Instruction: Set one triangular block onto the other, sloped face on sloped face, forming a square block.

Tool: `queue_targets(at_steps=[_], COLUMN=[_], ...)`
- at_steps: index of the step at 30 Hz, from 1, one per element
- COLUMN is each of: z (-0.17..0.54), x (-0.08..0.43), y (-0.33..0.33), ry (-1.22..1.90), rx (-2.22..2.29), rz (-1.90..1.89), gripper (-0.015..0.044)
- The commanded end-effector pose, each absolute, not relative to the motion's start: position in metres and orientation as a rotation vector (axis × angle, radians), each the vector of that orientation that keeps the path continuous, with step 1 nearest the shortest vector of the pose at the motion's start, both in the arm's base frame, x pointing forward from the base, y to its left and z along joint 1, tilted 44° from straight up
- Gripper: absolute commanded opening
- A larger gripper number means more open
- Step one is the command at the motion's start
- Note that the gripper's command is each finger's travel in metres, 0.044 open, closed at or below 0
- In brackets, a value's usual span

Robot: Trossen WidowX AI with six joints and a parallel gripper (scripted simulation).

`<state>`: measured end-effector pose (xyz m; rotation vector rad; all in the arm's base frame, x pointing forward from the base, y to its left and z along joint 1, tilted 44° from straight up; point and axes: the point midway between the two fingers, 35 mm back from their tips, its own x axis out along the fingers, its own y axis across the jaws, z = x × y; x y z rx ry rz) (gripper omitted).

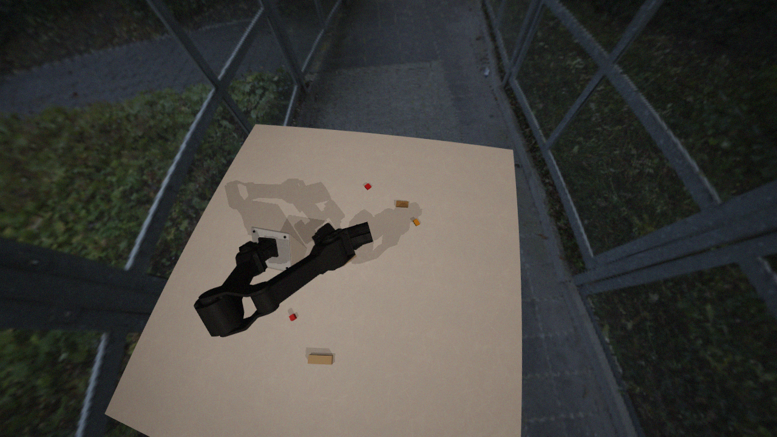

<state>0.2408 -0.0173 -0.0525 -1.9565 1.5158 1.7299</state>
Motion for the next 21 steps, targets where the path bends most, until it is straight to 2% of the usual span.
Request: queue_targets(at_steps=[1,10,18,21], z=[-0.053,-0.053,-0.051,-0.028], x=[0.241,0.241,0.242,0.251], y=[-0.017,-0.017,-0.016,0.003], ry=[1.516,1.516,1.515,1.510], rx=[-1.957,-1.957,-1.957,-1.956], rz=[1.730,1.730,1.730,1.730], gripper=[0.0210,0.0440,0.0440,0.0440])
